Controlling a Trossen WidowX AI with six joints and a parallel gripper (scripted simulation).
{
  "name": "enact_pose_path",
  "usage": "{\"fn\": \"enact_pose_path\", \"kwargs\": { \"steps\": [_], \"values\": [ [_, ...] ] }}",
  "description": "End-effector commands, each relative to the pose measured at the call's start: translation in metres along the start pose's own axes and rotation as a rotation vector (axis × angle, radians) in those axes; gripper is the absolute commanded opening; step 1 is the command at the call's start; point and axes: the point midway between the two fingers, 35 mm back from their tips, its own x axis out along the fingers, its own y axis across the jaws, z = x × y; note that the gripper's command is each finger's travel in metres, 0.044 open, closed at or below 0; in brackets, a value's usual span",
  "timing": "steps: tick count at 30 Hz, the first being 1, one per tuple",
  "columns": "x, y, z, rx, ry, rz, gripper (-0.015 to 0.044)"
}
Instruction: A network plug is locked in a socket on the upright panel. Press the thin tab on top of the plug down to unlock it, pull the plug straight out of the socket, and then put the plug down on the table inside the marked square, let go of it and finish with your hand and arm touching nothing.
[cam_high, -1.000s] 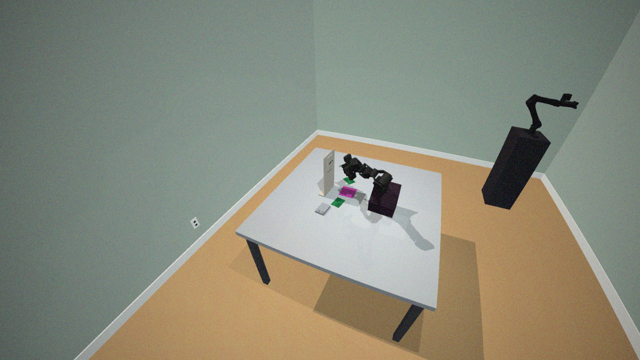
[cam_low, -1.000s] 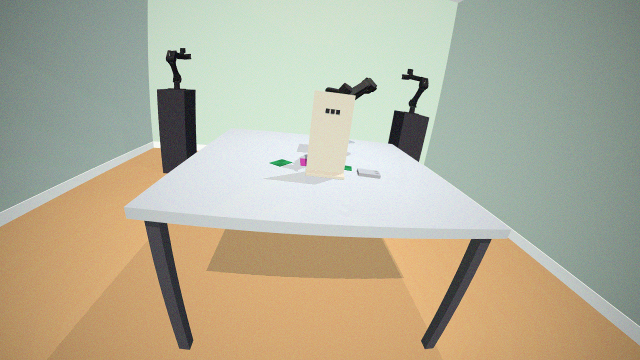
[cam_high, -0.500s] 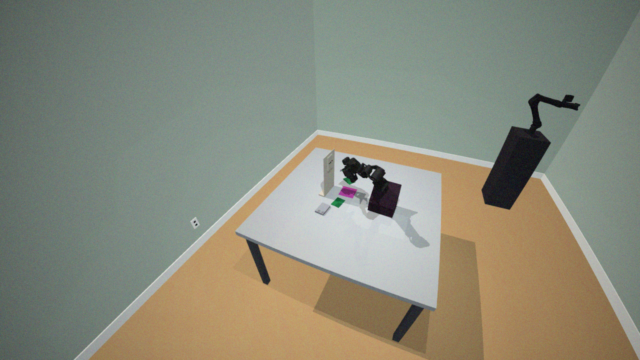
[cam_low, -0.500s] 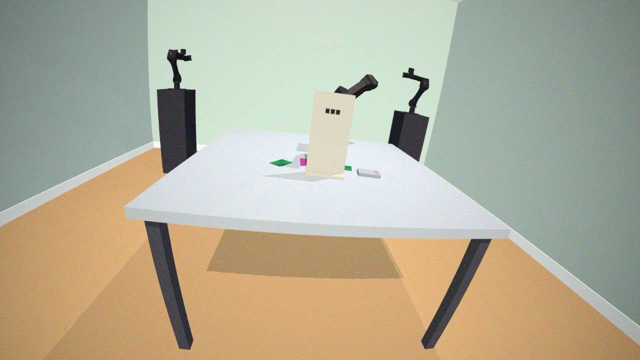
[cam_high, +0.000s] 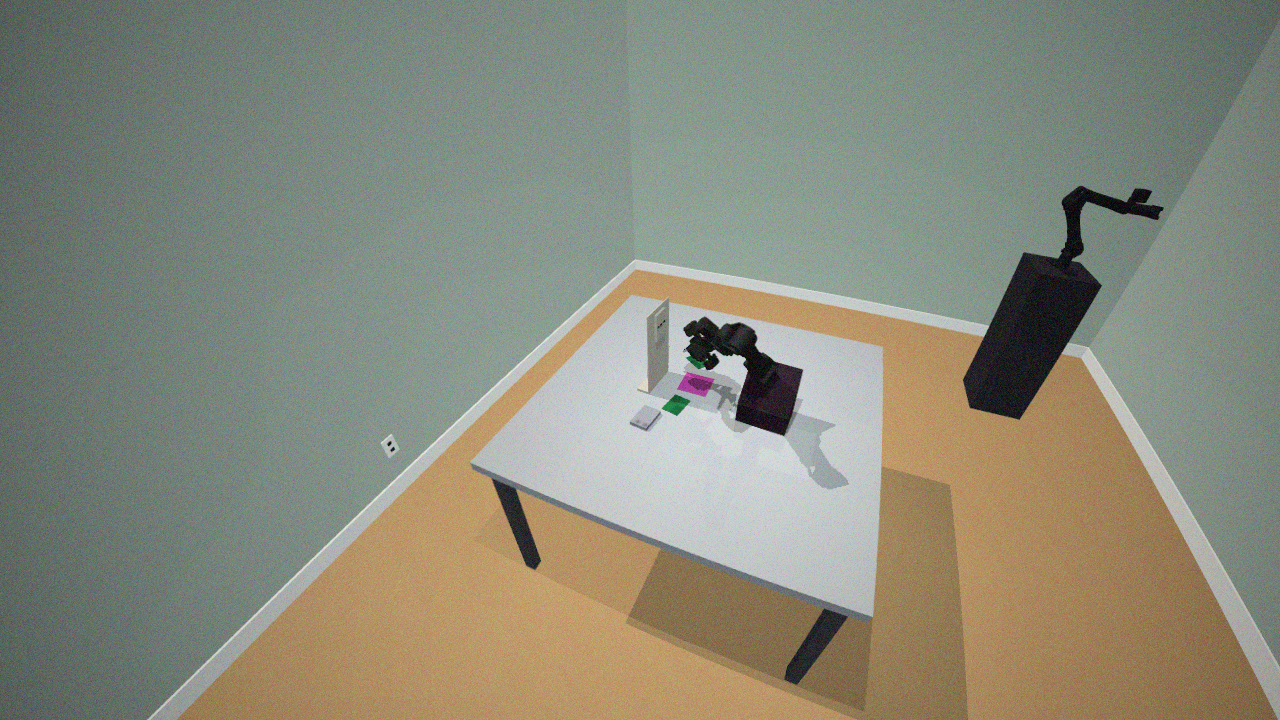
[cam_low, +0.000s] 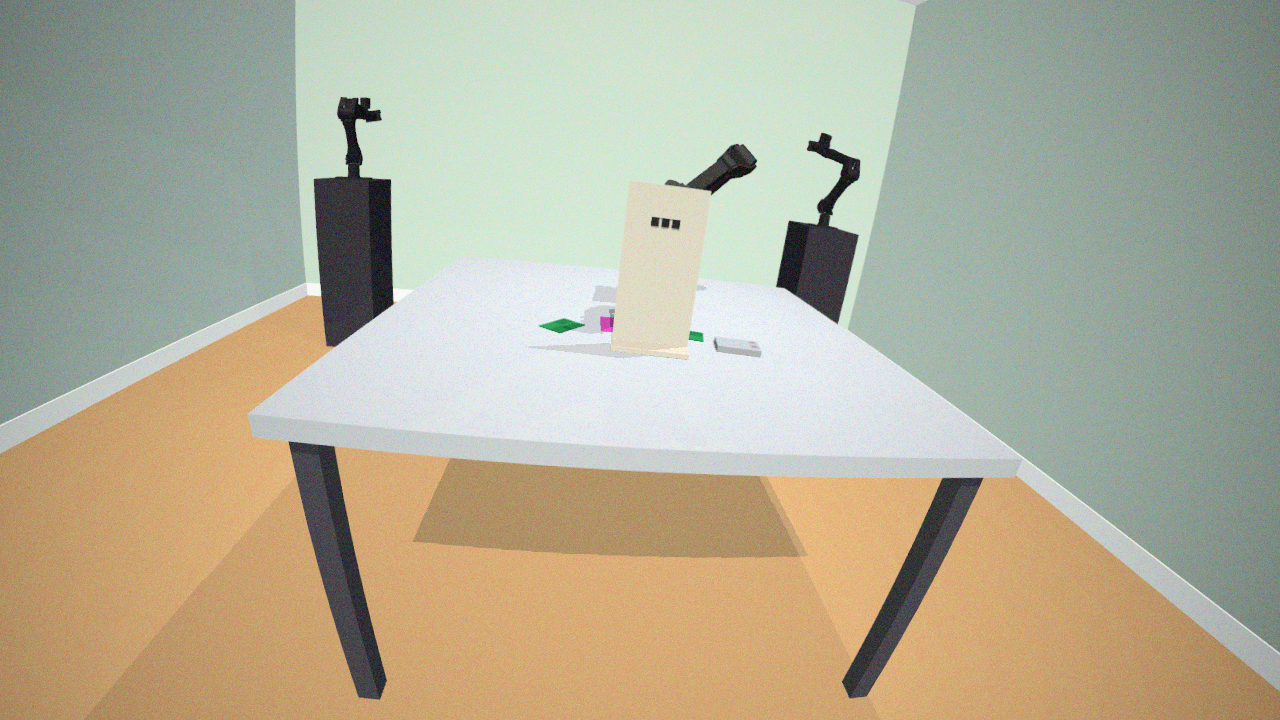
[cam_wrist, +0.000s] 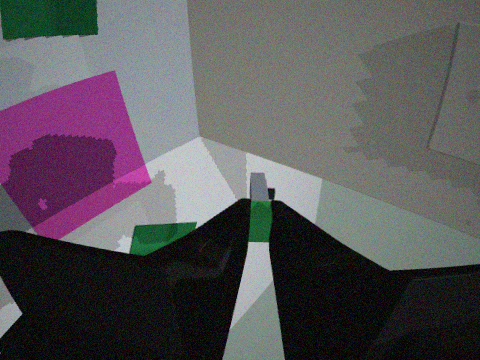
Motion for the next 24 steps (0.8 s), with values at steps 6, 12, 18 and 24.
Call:
{"fn": "enact_pose_path", "kwargs": {
  "steps": [6,12,18,24],
  "values": [
    [0.012,0.021,-0.004,-0.012,-0.032,0.095,0.0],
    [0.018,0.037,-0.008,-0.014,-0.052,0.157,0.0],
    [0.023,0.053,-0.011,-0.014,-0.074,0.217,0.0],
    [0.026,0.07,-0.014,-0.012,-0.097,0.275,0.0]
  ]
}}
